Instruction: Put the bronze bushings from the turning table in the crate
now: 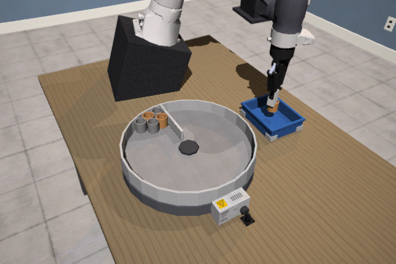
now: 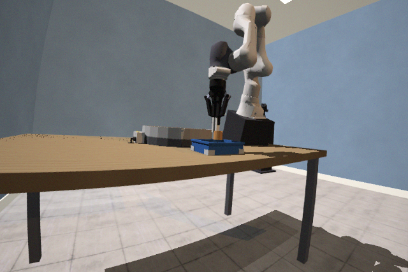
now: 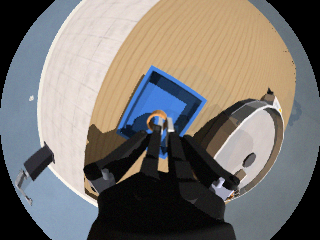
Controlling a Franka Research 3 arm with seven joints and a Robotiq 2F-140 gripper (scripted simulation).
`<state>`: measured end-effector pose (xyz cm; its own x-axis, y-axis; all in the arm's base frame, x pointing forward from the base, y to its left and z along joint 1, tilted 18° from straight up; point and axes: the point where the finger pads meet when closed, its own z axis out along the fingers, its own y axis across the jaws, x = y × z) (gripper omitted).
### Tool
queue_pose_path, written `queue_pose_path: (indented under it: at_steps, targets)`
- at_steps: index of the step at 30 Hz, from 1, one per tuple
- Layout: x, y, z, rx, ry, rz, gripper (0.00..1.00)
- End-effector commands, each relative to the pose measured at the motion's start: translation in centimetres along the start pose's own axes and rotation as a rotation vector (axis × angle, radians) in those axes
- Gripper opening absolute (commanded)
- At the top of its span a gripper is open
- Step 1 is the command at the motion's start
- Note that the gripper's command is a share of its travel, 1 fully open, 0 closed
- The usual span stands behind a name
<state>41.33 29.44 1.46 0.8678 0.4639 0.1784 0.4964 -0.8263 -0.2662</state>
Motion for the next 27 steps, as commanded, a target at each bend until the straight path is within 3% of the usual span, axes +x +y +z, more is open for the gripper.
queue_pose_path:
  at_steps: [1,16,27]
  targets:
    - [0.2,0.1,0.0,-0.002,0.003,0.005,0.00]
    - [0.2,0.1,0.2,-0.002,0.003,0.005,0.00]
    - [0.2,0.1,1.6,-0.002,0.003,0.005,0.00]
